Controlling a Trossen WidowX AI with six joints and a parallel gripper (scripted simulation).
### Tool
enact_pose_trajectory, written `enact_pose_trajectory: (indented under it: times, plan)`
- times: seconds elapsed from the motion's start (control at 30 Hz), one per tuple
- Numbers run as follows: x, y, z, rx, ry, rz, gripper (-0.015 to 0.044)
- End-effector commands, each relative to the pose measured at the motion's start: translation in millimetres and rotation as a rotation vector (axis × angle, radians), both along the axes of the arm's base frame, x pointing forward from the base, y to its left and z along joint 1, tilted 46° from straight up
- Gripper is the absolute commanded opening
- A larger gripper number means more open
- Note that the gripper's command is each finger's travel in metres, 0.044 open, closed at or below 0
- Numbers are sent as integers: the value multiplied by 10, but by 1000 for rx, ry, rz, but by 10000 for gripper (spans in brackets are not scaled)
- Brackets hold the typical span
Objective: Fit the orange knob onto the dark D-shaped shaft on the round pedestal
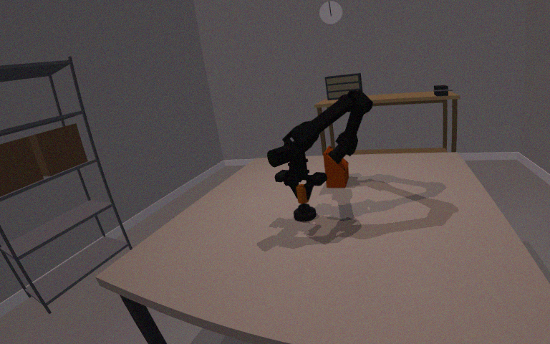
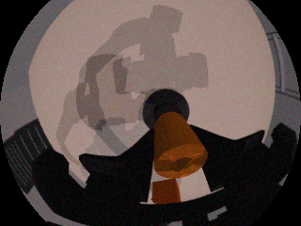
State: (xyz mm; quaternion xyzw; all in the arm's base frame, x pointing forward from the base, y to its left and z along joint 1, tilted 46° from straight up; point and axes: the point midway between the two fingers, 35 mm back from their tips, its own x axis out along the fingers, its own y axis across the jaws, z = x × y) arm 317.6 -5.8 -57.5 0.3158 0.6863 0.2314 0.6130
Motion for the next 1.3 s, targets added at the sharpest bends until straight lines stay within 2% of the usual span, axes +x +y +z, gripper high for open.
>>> enact_pose_trajectory:
  times: [0.0,1.27]
  plan:
    - [4,-9,15,-3,-2,-2,0]
    - [57,-11,-15,-3,-3,-2,0]
